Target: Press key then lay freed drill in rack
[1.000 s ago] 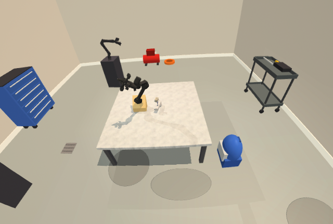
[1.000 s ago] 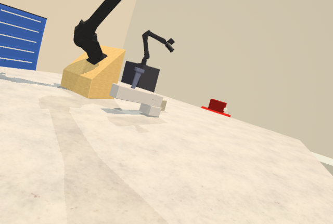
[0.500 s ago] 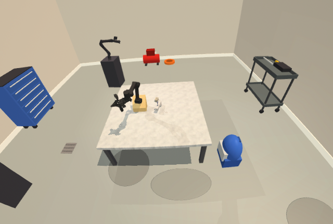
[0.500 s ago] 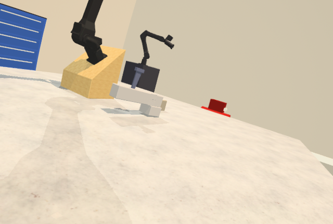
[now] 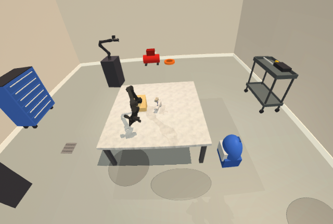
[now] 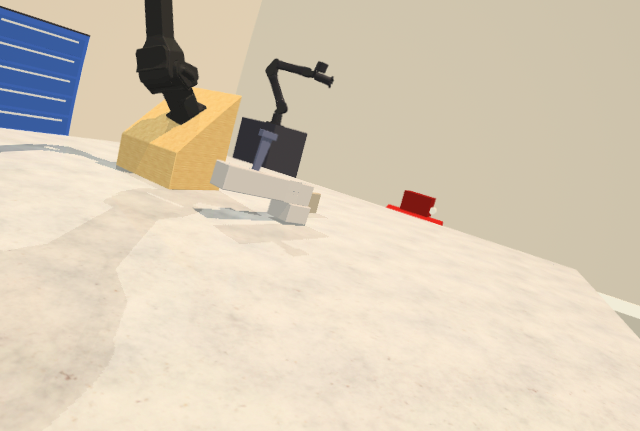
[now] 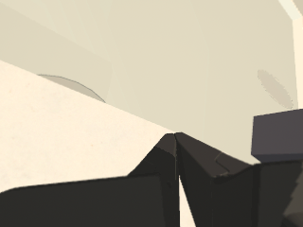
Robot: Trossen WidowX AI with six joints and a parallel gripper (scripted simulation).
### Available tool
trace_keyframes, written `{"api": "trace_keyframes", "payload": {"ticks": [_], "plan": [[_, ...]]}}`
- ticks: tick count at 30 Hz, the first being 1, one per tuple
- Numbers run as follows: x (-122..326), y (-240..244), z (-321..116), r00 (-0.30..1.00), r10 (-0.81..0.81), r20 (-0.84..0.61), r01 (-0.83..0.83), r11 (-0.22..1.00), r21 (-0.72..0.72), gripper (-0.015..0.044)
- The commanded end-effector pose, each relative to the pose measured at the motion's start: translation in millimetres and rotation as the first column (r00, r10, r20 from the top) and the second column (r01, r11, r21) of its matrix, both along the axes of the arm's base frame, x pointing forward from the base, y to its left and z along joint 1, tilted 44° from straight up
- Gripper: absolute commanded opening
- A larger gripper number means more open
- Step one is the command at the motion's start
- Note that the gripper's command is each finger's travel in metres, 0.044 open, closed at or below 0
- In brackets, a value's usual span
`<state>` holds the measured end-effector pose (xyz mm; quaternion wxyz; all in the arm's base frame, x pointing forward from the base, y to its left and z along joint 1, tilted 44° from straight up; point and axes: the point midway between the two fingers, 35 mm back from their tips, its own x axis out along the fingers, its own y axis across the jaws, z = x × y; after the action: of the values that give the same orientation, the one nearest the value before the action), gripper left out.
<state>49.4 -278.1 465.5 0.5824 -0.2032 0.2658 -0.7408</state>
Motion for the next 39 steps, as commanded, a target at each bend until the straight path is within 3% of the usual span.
{"api": "trace_keyframes", "payload": {"ticks": [1,9,15,23,30,39], "plan": [[47.6,-6.7,-31.6,0.991,0.13,0.013,-0.13,0.988,0.085,0.0],[141.9,18.7,-94.3,0.923,0.385,-0.024,-0.365,0.893,0.264,0.0],[190.7,45.1,-141.9,0.875,0.484,0.011,-0.452,0.807,0.381,0.0],[252.7,127.4,-234.7,0.789,0.613,0.041,-0.515,0.622,0.59,0.0],[261.0,219.6,-312.9,0.727,0.687,-0.011,-0.46,0.498,0.735,0.0],[208.4,316.8,-386.3,0.64,0.742,-0.201,-0.327,0.5,0.802,0.0]]}}
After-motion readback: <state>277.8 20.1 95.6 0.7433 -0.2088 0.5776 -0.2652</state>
